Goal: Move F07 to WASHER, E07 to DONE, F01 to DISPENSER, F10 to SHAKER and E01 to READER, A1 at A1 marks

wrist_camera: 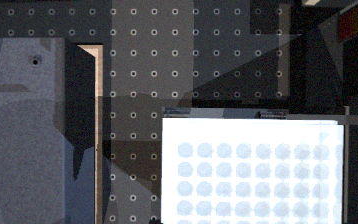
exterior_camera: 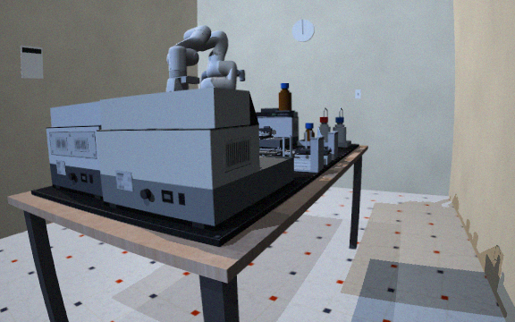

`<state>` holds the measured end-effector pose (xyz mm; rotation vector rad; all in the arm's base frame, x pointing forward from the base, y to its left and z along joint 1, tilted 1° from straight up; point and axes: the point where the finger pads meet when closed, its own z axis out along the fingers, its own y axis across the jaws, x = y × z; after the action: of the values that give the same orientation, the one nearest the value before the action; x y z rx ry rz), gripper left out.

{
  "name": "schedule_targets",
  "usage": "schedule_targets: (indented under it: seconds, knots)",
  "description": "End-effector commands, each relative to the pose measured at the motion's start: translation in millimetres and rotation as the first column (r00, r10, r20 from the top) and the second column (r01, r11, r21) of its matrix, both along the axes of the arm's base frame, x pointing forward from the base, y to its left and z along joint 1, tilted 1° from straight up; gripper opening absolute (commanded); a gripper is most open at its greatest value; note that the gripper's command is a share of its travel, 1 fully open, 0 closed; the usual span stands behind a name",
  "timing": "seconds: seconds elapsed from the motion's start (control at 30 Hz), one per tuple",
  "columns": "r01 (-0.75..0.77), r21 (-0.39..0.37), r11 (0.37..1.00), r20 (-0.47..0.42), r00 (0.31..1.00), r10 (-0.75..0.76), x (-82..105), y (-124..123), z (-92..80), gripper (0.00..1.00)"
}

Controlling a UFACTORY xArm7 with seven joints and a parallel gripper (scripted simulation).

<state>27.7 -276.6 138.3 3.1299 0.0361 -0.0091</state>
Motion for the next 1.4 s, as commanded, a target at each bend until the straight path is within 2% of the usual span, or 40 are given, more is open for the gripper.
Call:
schedule_targets:
  seconds: [0.0, 0.5, 1.37]
  knots:
    - [-0.001, -0.004, 1.0, 0.001, 1.0, 0.001, -0.6, -2, 1.4, 0.0]
    - [-0.001, -0.004, 1.0, 0.001, 1.0, 0.001, -0.6, -2, 1.4, 0.0]
    - [-0.001, -0.004, 1.0, 0.001, 1.0, 0.001, -0.8, -2, -28.0, 0.0]
